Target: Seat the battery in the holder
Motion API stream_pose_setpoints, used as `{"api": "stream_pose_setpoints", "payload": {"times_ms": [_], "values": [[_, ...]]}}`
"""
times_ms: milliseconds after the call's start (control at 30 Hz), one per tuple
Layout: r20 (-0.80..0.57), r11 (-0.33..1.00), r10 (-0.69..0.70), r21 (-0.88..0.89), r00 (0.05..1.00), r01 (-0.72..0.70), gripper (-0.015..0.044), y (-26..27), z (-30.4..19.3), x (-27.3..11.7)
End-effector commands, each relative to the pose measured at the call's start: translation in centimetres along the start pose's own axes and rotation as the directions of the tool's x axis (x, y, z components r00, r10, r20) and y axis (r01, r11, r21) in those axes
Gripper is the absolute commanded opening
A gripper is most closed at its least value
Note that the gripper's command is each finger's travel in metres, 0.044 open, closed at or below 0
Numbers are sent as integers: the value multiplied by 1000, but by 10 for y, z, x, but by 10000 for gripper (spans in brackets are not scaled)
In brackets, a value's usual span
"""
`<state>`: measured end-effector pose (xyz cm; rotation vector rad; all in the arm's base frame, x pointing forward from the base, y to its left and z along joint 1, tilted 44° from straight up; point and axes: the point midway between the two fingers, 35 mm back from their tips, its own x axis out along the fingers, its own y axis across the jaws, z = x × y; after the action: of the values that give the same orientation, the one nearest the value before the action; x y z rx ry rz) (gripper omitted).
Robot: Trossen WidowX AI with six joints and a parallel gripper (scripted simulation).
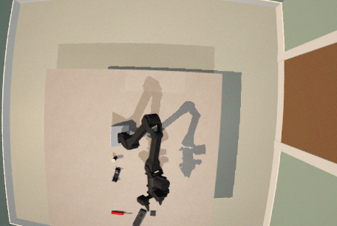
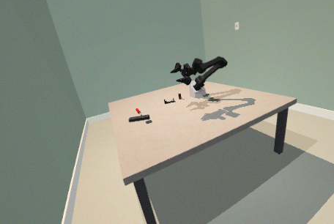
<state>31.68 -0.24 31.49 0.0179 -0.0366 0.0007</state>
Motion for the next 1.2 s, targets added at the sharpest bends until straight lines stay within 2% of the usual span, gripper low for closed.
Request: {"api": "stream_pose_setpoints", "payload": {"times_ms": [0,100,267,467,567,700,800,900,967,1167], "values": [[-14,1000,-4,-7,1000,4,374,-2,-3,2],[-212,995,-58,-95,975,39,295,-28,-48,19],[-547,983,-123,-183,828,25,164,-78,-132,23],[-855,993,-69,-109,514,-49,6,-131,-227,-15],[-941,998,36,14,337,-68,0,-147,-267,-48],[-960,971,240,235,147,-48,0,-155,-306,-95],[-908,910,415,415,62,-5,0,-153,-323,-128],[-806,805,591,592,32,50,0,-147,-332,-157],[-752,748,659,659,36,73,0,-144,-334,-167],[-744,741,667,668,37,75,0,-144,-334,-169]]}}
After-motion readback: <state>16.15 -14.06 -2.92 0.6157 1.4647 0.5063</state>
